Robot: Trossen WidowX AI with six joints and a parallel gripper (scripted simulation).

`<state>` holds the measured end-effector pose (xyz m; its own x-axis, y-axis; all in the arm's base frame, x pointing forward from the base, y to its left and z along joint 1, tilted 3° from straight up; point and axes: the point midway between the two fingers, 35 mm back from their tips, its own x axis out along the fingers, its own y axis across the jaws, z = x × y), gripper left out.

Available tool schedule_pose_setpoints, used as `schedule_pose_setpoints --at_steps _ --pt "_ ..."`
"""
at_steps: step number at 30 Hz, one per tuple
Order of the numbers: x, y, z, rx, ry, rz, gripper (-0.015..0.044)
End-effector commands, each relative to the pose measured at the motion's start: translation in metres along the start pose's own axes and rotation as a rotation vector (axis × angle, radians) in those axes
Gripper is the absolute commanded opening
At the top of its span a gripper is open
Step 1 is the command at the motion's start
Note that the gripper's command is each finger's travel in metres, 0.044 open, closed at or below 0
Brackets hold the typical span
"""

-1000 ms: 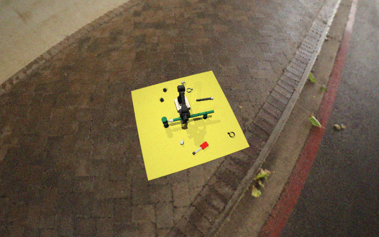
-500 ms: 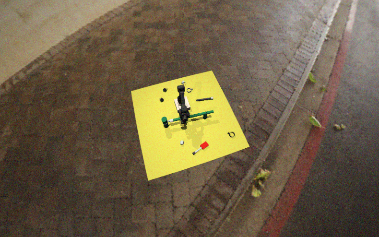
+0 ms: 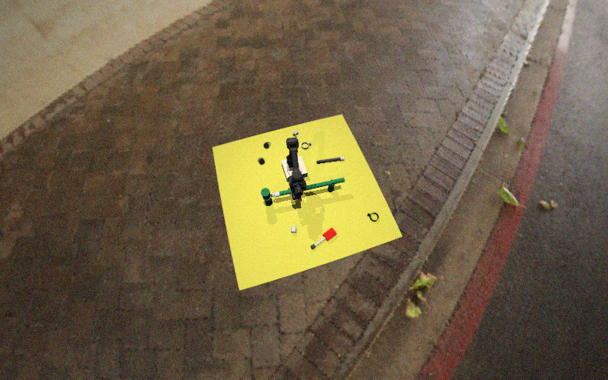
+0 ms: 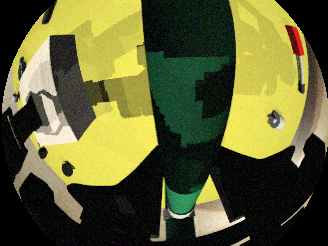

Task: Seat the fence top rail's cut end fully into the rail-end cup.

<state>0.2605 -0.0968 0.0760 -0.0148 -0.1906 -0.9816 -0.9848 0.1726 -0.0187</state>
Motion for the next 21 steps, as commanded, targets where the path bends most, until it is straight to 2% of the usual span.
schedule_pose_setpoints --at_steps 1,6,11,16,21 --pt "0.000 0.000 0.000 0.000 0.000 0.000 0.0184" --pt "-0.005 0.000 0.003 0.000 0.000 0.000 0.0315" --pt "-0.026 -0.001 0.016 0.000 -0.002 0.000 0.0440" --pt "-0.048 0.001 0.029 0.000 -0.003 0.000 0.0440" --pt "-0.046 0.001 0.028 -0.008 -0.003 0.001 0.0440"
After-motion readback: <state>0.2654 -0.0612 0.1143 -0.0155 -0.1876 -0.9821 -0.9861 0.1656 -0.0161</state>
